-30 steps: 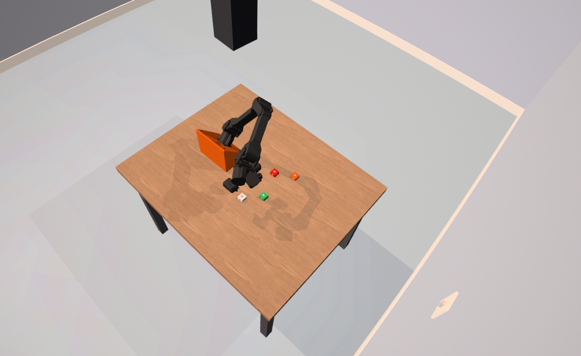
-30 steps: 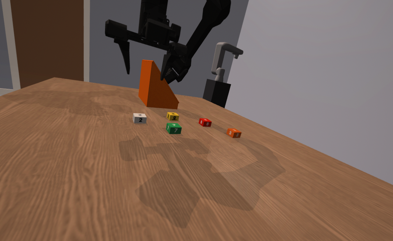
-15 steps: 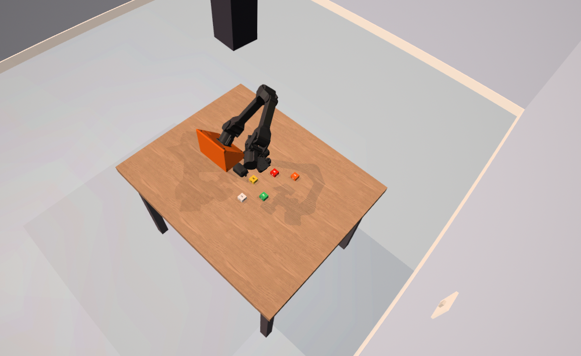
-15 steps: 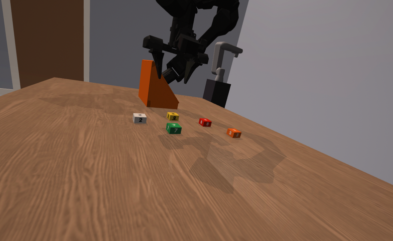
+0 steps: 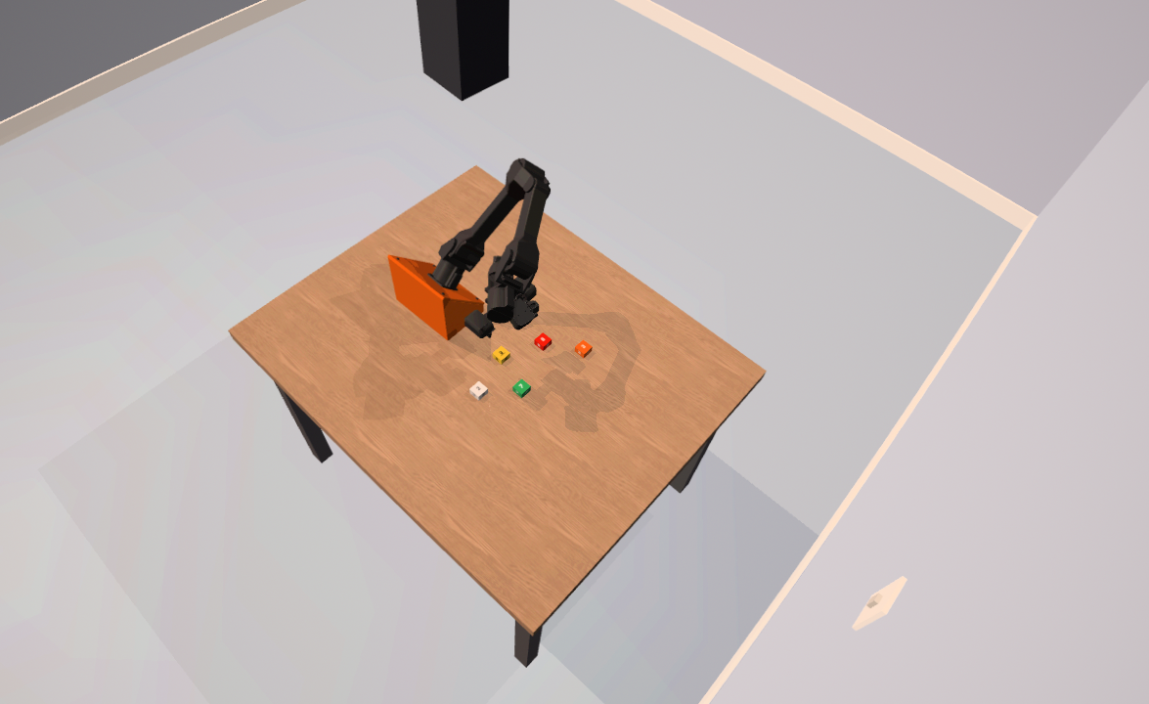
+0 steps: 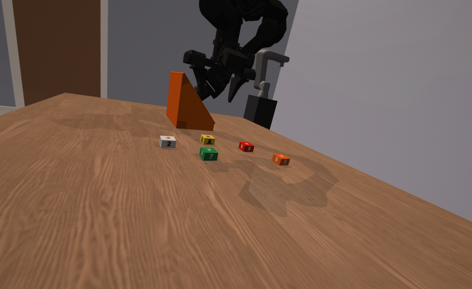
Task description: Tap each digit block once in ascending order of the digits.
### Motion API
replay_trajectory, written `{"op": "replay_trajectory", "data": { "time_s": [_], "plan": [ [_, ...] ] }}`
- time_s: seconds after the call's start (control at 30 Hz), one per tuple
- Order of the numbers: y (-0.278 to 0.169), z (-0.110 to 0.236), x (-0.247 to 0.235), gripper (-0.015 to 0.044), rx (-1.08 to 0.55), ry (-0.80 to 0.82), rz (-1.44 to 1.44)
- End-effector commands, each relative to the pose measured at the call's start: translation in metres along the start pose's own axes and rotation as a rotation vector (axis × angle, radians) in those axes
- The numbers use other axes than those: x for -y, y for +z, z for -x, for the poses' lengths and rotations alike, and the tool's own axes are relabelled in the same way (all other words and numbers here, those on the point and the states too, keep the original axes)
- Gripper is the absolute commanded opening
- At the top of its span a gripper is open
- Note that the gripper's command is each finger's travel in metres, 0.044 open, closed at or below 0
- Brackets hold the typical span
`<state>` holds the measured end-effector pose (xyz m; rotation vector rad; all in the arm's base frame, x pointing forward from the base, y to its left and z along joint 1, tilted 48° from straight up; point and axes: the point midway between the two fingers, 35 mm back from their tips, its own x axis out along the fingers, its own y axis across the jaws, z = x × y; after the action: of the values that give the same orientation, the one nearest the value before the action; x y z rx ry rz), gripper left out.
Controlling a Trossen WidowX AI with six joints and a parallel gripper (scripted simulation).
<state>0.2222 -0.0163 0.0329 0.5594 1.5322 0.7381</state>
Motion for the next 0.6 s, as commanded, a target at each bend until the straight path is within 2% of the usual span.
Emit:
{"op": "replay_trajectory", "data": {
  "time_s": [0.0, 0.27, 0.47, 0.57],
  "plan": [
    [0.0, 0.001, -0.002, 0.04, 0.008, -0.001, 0.001],
    [0.002, 0.002, -0.004, 0.04, 0.008, -0.002, 0.0],
    [0.047, 0.002, -0.085, 0.04, 0.01, -0.002, 0.001],
    [0.05, 0.002, -0.097, 0.04, 0.009, 0.002, 0.002]
  ]
}}
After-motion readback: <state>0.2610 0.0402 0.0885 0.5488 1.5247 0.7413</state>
